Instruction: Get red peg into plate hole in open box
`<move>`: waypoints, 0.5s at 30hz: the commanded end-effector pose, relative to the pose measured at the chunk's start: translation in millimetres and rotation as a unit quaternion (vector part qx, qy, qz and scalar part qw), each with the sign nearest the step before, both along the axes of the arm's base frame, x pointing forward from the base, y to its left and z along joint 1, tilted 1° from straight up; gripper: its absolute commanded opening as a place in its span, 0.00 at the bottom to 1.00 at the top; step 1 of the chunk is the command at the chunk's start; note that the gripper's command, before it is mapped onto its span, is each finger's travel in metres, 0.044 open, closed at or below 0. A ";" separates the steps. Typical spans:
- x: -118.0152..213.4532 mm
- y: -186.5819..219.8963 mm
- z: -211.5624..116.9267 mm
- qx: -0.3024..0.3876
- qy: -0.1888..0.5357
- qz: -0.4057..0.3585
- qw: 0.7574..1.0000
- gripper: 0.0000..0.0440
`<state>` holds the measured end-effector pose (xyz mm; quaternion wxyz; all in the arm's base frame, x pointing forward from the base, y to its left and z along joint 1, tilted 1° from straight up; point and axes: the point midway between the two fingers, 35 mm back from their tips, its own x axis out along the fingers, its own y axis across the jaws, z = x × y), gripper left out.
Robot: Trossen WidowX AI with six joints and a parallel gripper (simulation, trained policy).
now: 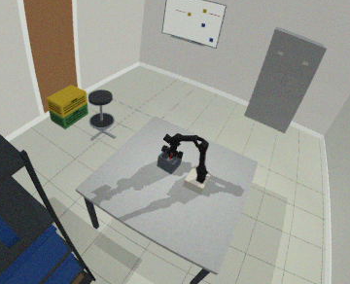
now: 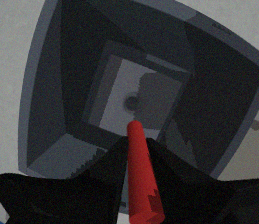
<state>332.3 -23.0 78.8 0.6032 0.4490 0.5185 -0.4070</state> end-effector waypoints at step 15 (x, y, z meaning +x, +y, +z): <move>10.0 -9.6 -39.9 0.003 0.015 0.030 0.999 0.00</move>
